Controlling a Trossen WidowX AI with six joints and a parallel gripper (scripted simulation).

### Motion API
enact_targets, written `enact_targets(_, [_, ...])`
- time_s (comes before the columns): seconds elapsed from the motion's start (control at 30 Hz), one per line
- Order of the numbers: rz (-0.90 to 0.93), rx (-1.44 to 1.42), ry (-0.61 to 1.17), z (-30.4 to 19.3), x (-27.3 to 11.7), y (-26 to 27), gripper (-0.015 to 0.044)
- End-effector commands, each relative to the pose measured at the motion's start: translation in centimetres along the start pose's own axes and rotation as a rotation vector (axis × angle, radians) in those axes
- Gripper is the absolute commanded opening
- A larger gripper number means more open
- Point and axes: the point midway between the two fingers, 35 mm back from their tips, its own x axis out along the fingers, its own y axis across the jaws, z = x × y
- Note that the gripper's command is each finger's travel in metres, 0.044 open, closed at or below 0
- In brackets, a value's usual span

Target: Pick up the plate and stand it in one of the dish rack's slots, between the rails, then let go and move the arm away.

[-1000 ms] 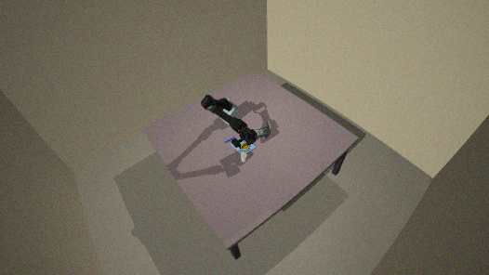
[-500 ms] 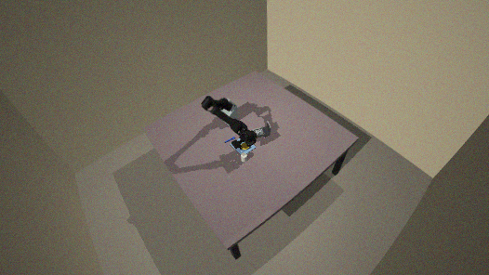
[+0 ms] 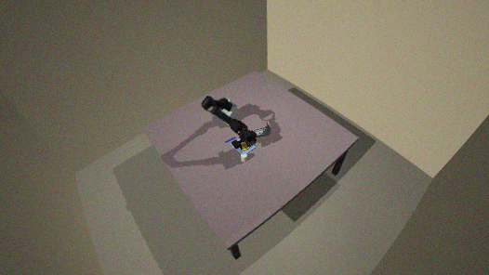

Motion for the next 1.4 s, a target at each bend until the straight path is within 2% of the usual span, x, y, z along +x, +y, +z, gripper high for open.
enact_targets(0.0, [0.001,-0.005,0.000,0.0,0.0,0.0,0.0280])
enact_targets(0.1, [0.002,-0.005,0.000,0.1,-0.3,0.1,0.0201])
enact_targets(0.37, [0.014,-0.004,0.000,1.1,-4.9,0.5,0.0000])
enact_targets(1.03, [0.012,-0.005,0.001,1.4,-16.0,0.9,0.0000])
enact_targets(1.27, [0.010,0.000,0.001,1.3,-17.2,1.1,0.0000])
enact_targets(1.37, [0.019,0.073,0.002,-0.2,-17.4,3.5,0.0000])
